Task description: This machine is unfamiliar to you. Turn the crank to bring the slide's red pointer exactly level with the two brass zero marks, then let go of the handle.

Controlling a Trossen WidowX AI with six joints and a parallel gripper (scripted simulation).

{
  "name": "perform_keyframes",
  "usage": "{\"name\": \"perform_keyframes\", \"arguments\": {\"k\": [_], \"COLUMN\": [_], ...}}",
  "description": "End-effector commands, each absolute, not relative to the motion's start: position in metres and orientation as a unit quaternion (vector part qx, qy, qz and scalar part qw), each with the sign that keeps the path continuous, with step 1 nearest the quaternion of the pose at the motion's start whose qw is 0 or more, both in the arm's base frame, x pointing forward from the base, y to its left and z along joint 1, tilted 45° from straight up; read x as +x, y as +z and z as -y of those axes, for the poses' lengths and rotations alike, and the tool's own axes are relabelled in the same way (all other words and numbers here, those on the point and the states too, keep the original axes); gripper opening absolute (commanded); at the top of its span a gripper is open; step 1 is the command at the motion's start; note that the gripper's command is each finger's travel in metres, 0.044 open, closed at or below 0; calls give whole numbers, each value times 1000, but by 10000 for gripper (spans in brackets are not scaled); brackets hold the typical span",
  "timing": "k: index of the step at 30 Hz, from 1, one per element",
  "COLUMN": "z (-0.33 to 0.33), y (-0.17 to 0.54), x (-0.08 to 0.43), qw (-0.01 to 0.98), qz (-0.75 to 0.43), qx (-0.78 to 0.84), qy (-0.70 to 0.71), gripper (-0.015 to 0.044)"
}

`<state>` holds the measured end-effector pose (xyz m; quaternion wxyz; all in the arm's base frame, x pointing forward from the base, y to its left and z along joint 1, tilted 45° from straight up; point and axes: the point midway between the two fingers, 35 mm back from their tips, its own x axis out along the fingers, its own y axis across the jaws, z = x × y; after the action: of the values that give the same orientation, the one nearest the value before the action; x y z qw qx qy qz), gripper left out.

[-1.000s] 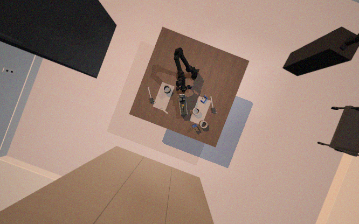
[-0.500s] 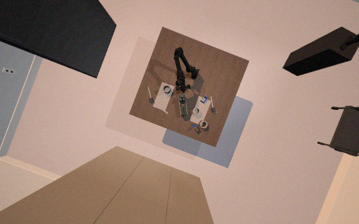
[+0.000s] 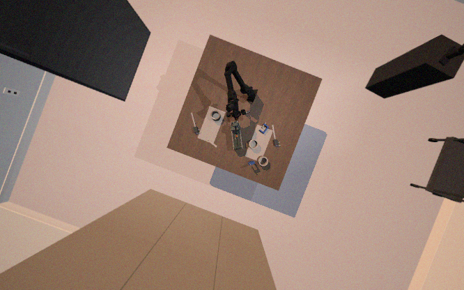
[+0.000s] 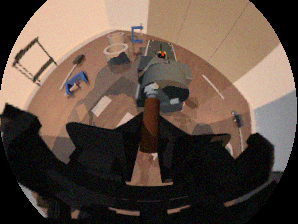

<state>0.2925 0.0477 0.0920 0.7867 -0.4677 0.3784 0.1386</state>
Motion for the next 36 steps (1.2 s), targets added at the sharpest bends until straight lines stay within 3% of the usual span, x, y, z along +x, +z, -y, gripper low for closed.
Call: {"name": "perform_keyframes", "arguments": {"k": [1, 36], "z": [-48, -46], "y": [101, 108], "x": [295, 299], "qw": [791, 791], "qz": [-370, -370], "qx": [-468, -468], "qy": [136, 136], "gripper": [0, 0]}}
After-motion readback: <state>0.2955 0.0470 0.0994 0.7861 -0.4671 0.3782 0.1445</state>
